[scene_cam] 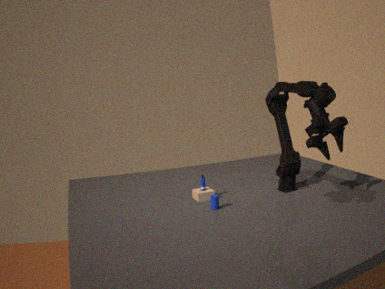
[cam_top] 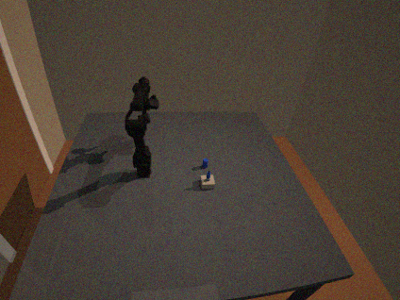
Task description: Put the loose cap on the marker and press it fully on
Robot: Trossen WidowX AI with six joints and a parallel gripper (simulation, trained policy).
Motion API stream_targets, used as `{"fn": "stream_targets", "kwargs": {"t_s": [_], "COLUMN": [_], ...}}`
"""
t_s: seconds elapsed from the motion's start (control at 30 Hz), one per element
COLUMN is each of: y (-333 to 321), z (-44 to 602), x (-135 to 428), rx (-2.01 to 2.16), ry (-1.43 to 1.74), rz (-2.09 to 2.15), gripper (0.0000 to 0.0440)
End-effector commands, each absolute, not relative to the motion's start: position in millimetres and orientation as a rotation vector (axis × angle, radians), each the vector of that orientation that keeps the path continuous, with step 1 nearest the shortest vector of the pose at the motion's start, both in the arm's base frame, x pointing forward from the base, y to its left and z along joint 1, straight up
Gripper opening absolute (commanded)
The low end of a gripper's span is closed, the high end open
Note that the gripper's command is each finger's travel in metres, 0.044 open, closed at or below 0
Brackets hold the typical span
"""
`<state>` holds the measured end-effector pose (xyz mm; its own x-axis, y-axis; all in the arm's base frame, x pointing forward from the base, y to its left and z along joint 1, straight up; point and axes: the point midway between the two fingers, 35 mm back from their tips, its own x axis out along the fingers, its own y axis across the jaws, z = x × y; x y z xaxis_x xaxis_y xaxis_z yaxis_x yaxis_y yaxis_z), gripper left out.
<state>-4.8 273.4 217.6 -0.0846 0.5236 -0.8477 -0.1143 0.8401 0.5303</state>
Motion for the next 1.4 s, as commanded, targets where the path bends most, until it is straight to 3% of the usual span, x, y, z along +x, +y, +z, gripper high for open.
{"fn": "stream_targets", "kwargs": {"t_s": [0.0,1.37], "y": [275,273], "z": [218,200], "x": [5,112], "rx": [0.335,0.379], "ry": [1.573,1.563], "rz": [0.513,0.163], "gripper": [0.033,0.0332]}}
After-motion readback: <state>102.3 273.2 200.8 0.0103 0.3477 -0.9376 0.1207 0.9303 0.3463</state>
